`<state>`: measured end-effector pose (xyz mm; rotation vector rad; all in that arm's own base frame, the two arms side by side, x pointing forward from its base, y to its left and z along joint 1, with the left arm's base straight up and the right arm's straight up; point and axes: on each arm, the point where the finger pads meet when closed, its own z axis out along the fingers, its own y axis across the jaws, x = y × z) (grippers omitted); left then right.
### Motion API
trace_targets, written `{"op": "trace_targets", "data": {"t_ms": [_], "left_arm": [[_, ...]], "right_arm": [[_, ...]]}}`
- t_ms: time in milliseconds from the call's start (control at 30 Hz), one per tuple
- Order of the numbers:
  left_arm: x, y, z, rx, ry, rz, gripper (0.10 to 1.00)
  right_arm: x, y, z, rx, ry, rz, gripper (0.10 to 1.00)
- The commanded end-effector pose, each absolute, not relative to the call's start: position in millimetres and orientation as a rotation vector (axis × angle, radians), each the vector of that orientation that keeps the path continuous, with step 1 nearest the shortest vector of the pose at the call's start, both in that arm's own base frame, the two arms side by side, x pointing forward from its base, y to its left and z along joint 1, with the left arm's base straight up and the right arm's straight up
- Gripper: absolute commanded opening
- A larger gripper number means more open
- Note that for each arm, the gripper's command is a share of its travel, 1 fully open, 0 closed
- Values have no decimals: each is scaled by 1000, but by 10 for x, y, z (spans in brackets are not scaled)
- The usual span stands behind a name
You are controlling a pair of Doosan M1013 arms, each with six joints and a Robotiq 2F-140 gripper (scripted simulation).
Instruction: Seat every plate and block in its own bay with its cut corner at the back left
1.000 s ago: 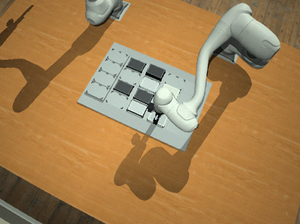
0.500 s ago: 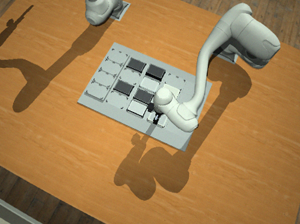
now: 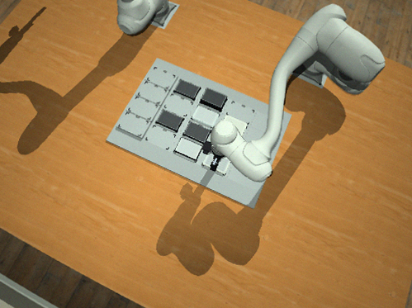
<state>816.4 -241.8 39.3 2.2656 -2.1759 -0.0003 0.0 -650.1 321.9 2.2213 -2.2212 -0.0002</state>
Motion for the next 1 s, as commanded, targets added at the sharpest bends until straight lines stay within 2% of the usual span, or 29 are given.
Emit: {"op": "trace_targets", "data": {"t_ms": [0, 167, 200, 967], "left_arm": [[8171, -2419, 409, 2266, -2177, 2, 578], [8171, -2419, 409, 2266, -2177, 2, 575], [8171, -2419, 409, 2266, -2177, 2, 99], [8171, -2419, 419, 2266, -2177, 2, 99]], "right_arm": [[1, -6503, 3228, 2221, -2221, 2, 1000], [1, -6503, 3228, 2221, -2221, 2, 1000], [1, -6503, 3228, 2221, -2221, 2, 1000], [1, -6503, 3228, 2221, -2221, 2, 1000]]}}
